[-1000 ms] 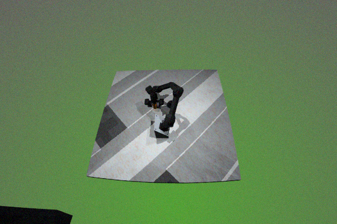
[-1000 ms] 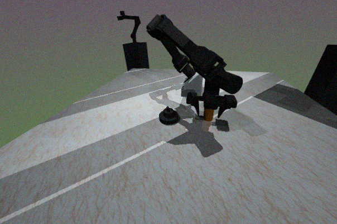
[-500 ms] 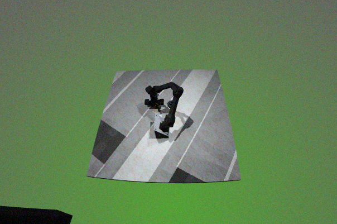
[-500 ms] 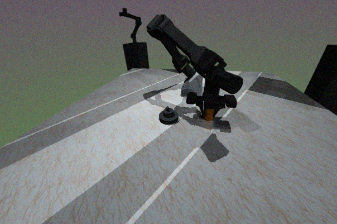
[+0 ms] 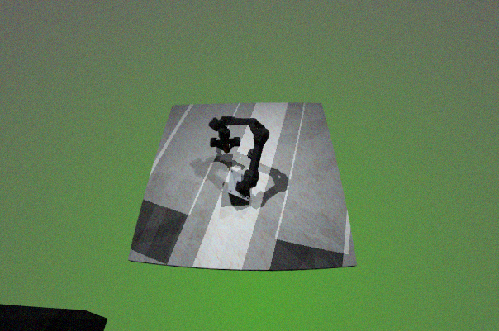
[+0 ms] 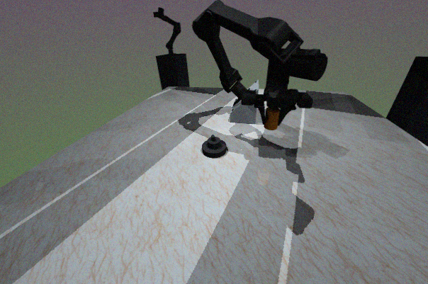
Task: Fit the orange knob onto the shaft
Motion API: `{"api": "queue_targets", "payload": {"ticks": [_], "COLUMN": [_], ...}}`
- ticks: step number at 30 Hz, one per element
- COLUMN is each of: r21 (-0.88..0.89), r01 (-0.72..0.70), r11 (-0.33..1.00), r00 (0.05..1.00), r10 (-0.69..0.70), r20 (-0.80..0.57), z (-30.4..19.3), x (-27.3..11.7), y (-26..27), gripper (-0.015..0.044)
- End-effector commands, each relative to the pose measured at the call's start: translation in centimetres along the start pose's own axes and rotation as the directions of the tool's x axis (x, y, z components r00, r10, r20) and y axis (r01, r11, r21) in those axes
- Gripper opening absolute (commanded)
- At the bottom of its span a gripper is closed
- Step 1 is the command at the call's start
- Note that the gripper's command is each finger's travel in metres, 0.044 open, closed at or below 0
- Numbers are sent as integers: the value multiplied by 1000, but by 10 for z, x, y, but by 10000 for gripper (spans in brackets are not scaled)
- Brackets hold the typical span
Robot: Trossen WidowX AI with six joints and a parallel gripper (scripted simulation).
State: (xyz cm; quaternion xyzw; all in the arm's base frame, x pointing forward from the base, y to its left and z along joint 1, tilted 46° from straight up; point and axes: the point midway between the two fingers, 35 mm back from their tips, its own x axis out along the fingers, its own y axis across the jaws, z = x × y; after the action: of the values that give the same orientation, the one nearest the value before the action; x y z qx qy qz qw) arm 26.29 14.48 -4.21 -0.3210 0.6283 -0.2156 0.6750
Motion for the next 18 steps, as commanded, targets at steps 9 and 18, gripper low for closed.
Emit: {"api": "queue_targets", "payload": {"ticks": [9,18], "r21": [10,6], "r01": [-7,-18], "r11": [1000,1000], "r00": [1000,1000], "r10": [7,18], "r20": [9,10], "z": [-7,6], "x": [-48,-42], "y": [-1,-26], "gripper": [0,0]}}
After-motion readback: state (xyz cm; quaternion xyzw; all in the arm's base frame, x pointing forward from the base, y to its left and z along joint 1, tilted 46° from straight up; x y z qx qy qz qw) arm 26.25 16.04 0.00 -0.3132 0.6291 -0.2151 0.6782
